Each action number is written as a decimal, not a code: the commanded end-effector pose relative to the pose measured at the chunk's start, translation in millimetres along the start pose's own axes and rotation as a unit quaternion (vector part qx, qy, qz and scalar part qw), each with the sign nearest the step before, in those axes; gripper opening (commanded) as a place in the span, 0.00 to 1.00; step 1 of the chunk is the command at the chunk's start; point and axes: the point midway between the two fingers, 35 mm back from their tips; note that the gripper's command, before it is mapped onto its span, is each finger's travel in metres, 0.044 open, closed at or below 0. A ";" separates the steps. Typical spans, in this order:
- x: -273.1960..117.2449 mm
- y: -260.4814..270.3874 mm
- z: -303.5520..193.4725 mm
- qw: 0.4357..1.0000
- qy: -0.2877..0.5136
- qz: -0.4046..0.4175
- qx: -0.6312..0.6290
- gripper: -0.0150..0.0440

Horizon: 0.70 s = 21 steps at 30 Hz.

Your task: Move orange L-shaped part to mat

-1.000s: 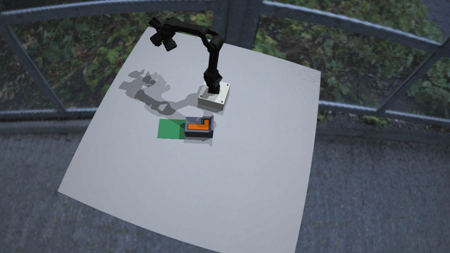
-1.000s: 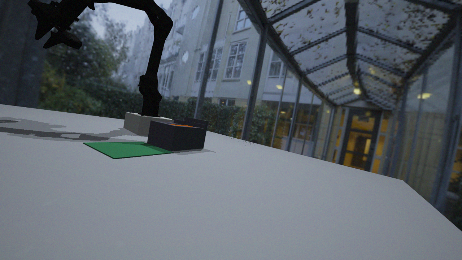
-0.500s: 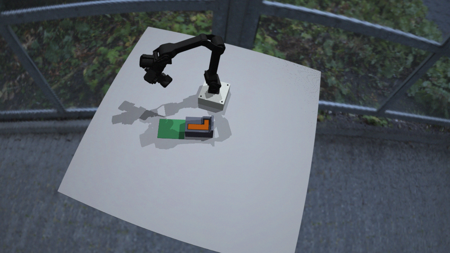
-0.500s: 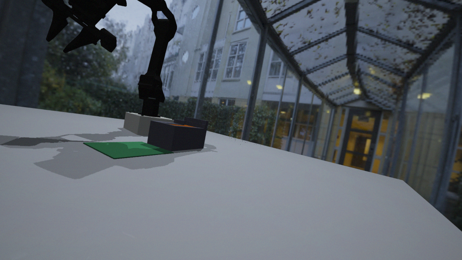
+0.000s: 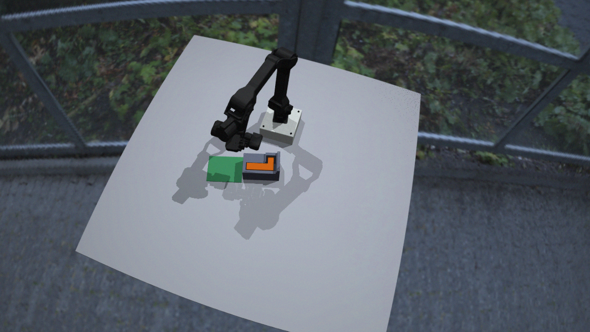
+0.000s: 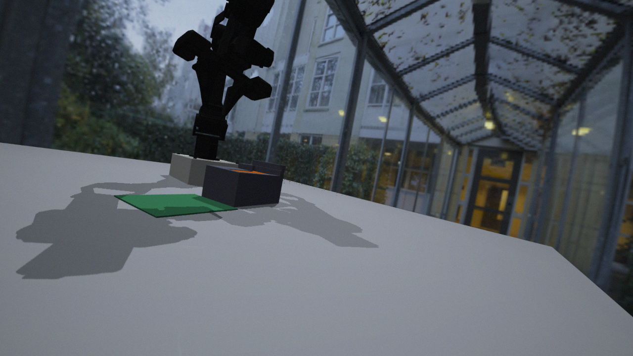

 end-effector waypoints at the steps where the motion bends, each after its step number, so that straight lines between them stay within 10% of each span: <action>1: -0.9 49.1 -0.9 0.999 0.010 0.031 -0.034 0.56; 14: -8.3 165.1 -35.5 0.988 0.055 0.087 -0.115 0.56; 21: 52.9 175.3 -42.8 0.988 0.055 0.087 -0.115 0.56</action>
Point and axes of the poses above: the point midway between the two fingers, 35 mm back from their tips, its own x axis out along the fingers, its own y axis across the jaws, z = x × y, and after that the axes turned 5 degrees about x, right-handed
